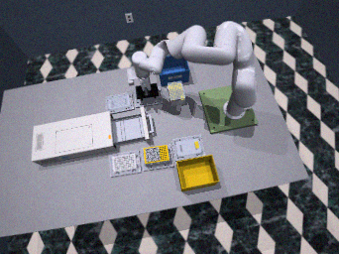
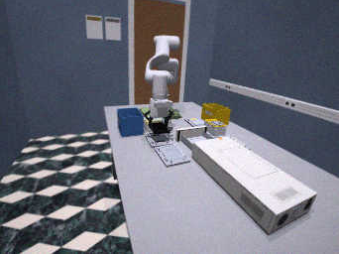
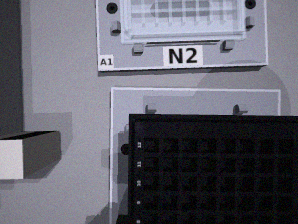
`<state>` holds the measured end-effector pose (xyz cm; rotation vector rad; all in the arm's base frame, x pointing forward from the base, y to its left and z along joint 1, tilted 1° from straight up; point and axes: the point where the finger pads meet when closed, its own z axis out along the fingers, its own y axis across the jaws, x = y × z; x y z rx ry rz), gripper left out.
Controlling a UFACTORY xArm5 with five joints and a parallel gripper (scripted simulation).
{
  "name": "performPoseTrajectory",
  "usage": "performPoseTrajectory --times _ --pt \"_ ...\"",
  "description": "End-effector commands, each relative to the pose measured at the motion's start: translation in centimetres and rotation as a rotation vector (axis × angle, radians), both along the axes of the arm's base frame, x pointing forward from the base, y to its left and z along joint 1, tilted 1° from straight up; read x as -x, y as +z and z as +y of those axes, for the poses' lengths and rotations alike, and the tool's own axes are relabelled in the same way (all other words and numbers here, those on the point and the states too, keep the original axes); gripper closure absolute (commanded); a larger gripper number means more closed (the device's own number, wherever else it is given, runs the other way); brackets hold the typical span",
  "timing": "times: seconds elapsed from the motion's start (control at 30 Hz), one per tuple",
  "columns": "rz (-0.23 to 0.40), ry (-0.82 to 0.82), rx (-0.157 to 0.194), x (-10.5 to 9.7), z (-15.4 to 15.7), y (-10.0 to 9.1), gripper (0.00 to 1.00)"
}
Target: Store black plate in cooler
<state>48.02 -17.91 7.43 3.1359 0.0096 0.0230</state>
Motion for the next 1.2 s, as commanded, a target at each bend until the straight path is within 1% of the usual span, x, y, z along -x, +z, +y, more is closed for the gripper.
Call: performPoseTrajectory --times 0.0,1.17 --pt "-0.003 0.0 0.006 -0.2 -0.1 0.7 1.0" --pt "-0.003 0.0 0.006 -0.1 0.0 5.9 1.0"
